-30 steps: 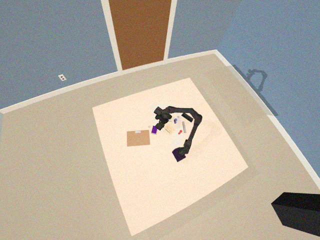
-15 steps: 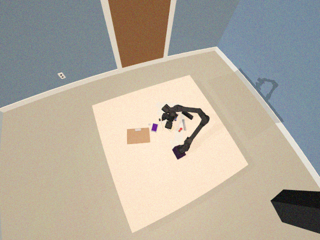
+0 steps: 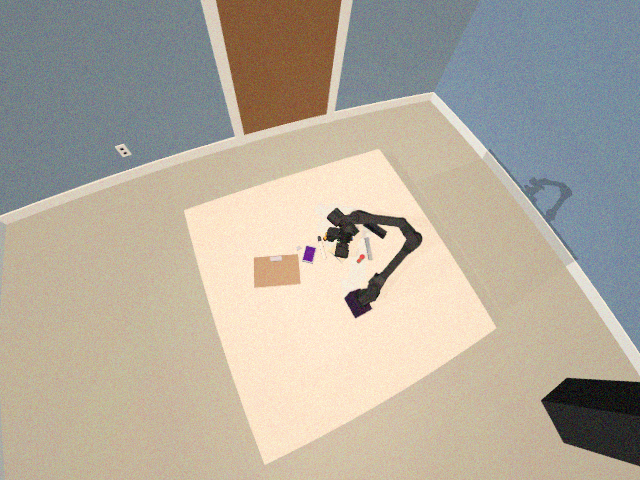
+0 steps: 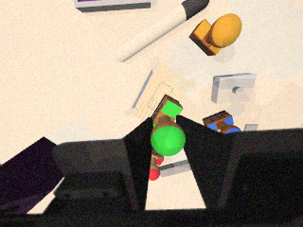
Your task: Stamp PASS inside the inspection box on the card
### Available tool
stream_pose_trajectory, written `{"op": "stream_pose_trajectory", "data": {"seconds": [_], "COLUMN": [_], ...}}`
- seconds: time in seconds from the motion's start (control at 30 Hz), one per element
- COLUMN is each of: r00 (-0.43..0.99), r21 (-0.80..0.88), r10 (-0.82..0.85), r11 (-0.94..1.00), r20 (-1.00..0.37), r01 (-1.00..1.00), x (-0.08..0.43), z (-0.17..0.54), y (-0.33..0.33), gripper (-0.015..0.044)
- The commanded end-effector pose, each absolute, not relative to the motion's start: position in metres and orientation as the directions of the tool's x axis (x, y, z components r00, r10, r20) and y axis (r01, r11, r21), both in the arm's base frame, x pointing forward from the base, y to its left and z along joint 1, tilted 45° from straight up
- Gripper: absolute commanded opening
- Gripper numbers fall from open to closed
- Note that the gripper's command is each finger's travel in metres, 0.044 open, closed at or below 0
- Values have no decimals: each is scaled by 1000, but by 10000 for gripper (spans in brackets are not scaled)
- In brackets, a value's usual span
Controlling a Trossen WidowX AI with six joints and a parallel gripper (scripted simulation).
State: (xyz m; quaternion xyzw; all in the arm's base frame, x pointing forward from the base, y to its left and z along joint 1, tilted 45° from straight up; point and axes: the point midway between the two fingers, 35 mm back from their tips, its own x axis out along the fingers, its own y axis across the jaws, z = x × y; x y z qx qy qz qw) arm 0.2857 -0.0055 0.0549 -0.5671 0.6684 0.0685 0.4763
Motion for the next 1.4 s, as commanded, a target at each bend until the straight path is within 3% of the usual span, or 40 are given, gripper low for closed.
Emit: {"op": "stream_pose_trajectory", "data": {"seconds": [0.0, 1.37], "r00": [97, 97], "r21": [-447, -446], "r10": [-696, -695], "r11": [341, 342], "r20": [-711, -712], "r01": [-827, -827], "x": [286, 289], "z": [53, 33], "y": [-8, -27], "gripper": [0, 0]}}
